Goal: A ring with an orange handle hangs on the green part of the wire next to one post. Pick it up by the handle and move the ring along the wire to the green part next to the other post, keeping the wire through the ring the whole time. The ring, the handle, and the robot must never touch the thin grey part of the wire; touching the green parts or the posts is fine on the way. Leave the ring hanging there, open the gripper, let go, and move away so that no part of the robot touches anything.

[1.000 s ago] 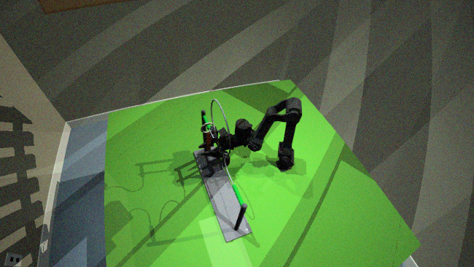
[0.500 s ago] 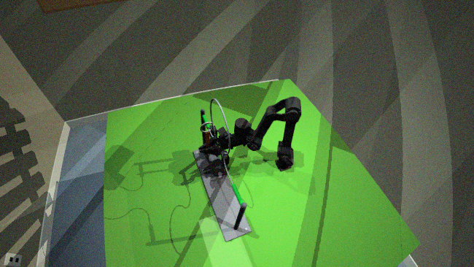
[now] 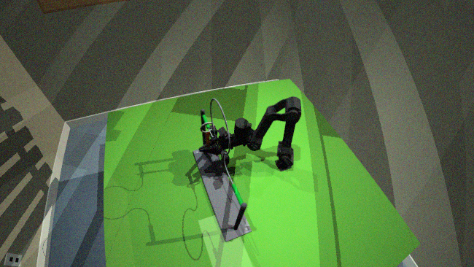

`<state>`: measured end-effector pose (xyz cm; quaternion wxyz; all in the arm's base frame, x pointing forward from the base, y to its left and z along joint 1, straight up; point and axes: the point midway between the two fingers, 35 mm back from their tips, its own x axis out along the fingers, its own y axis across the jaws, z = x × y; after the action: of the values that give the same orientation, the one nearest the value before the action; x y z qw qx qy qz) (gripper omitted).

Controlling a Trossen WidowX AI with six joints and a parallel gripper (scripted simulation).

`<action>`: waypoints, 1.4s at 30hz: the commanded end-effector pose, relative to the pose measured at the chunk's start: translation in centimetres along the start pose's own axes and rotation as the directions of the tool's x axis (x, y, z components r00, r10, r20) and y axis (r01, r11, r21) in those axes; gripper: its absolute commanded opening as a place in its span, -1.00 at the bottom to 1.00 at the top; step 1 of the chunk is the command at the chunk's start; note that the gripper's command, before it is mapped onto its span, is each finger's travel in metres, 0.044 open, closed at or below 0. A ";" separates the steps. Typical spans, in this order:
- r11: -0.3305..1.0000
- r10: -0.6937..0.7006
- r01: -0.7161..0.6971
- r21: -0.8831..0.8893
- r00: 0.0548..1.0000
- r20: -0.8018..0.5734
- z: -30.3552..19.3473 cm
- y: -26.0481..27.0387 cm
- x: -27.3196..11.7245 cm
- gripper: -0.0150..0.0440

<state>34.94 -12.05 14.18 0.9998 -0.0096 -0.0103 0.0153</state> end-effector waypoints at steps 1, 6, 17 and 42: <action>1.000 0.000 0.000 0.000 1.000 0.000 0.2 0.0 0.0 -1.00; 1.000 0.000 0.000 0.003 1.000 0.001 1.0 -0.1 0.0 -1.00; 1.000 -0.001 0.001 0.005 1.000 0.002 1.6 -0.1 0.1 -1.00; 1.000 0.000 0.000 0.008 1.000 0.001 1.6 1.4 0.1 -1.00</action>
<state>35.01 -10.85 15.68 0.9998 -0.0091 -0.0106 0.0165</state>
